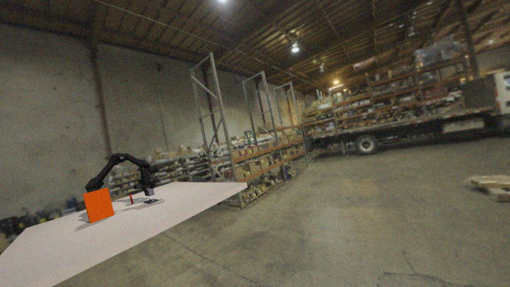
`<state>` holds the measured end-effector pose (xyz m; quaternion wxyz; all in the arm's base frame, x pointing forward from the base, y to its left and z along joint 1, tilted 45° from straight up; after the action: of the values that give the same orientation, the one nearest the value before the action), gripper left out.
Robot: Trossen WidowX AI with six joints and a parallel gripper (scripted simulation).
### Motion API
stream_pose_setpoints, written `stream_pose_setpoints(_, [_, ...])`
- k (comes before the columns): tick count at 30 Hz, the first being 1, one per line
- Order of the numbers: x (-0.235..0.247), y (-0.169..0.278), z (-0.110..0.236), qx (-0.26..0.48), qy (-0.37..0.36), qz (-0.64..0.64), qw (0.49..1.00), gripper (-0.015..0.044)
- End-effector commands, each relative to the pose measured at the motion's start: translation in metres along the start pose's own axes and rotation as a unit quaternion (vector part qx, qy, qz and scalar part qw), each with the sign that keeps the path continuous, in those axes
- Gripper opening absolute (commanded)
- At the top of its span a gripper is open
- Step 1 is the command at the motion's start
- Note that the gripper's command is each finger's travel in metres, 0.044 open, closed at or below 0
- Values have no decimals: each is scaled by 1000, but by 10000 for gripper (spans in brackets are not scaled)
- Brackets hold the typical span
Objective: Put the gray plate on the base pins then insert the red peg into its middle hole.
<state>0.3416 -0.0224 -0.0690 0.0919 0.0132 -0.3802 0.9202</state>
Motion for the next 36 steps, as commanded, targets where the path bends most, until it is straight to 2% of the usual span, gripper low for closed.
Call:
stream_pose_setpoints(1, [0, 1, -1, 1, -1, 2, 1000, 0])
stream_pose_setpoints(13, [1, 2, -2, 1, -1, 2, 1000, 0])
stream_pose_setpoints(36, [0, 2, -29, 1, -1, 2, 1000, 0])
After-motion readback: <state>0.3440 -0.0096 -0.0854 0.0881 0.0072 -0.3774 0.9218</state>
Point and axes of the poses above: the point midway between the two fingers, 35 mm back from their tips, its own z axis back along the fingers, its own x axis across the jaws, y = z × x, the point moved 1 cm from there along z, back along the fingers, and after that the axes turned 13 degrees about -z, right-handed, at the moved point
